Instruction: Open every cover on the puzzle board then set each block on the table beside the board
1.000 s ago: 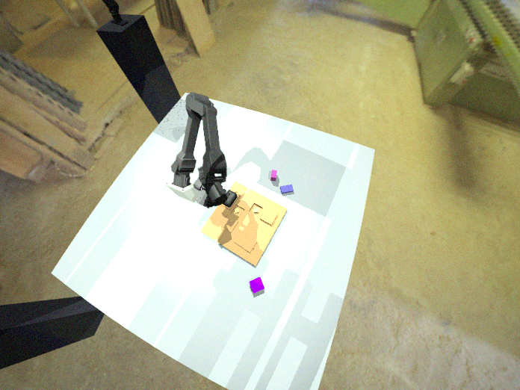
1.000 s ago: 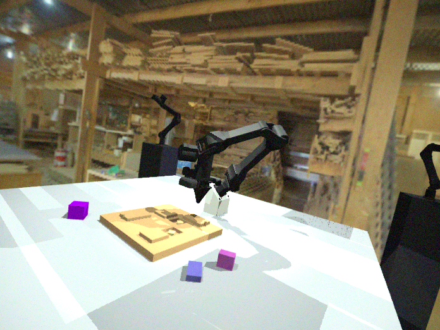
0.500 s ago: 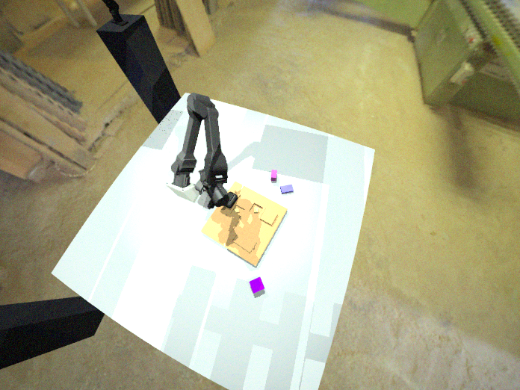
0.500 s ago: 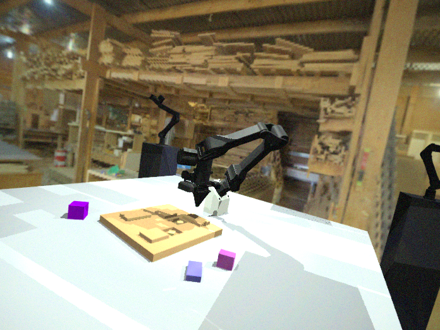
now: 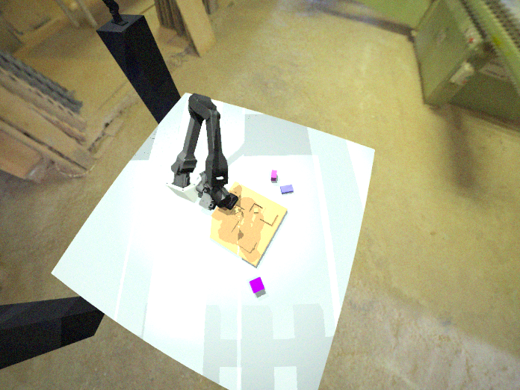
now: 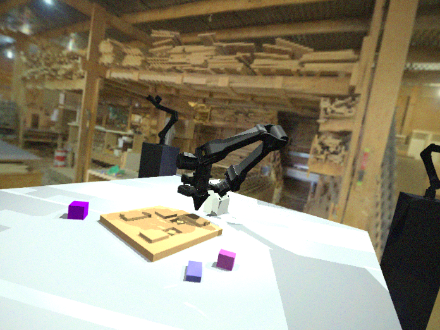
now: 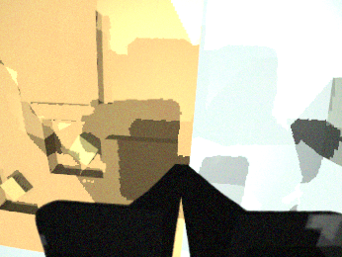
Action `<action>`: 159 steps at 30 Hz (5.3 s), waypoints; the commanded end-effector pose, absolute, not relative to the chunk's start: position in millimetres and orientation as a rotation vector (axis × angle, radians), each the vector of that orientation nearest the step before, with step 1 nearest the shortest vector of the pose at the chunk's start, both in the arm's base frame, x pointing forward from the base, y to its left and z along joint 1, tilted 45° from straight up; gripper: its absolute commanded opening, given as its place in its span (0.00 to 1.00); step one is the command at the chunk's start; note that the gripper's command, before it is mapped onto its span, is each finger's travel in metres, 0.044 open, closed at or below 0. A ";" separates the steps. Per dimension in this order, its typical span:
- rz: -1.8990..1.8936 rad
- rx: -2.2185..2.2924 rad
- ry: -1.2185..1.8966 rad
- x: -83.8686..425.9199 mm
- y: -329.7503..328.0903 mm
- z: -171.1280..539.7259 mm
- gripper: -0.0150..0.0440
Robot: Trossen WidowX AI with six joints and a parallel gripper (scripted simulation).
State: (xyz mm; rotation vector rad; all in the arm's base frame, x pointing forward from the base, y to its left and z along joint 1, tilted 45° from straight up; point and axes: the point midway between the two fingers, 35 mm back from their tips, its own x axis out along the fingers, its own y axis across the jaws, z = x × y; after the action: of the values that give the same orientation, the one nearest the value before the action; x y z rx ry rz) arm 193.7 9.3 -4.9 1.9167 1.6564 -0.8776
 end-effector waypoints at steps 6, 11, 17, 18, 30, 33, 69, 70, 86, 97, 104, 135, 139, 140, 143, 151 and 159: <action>-0.885 1.924 1.670 190.7 18.7 -12.5 0.25; -0.885 1.924 1.670 190.5 22.4 -15.7 0.25; -0.883 1.925 1.672 190.0 26.9 -19.4 0.25; -0.883 1.925 1.672 189.9 27.6 -20.0 0.25; -0.882 1.925 1.672 198.0 25.2 -23.2 0.25; -0.882 1.925 1.672 201.5 23.8 -24.3 0.25; -0.880 1.925 1.671 236.5 16.3 -28.3 0.25; -0.880 1.925 1.671 237.8 16.3 -28.2 0.25; -0.879 1.925 1.670 254.2 16.7 -26.3 0.25; -0.879 1.925 1.670 267.8 19.2 -22.5 0.25; -0.878 1.925 1.670 273.0 20.5 -20.7 0.25; -0.877 1.926 1.670 299.2 34.1 -4.6 0.25; -0.876 1.926 1.670 302.6 36.8 -1.6 0.25; -0.876 1.926 1.670 303.5 37.4 -0.8 0.25; -0.876 1.926 1.670 304.7 38.5 0.3 0.25; -0.877 1.926 1.669 305.1 33.4 4.9 0.25; -0.878 1.925 1.668 305.3 25.9 11.7 0.25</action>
State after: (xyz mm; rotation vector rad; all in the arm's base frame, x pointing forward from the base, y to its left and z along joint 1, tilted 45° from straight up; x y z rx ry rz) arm 302.6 30.7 6.8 1.9278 1.6775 -0.8900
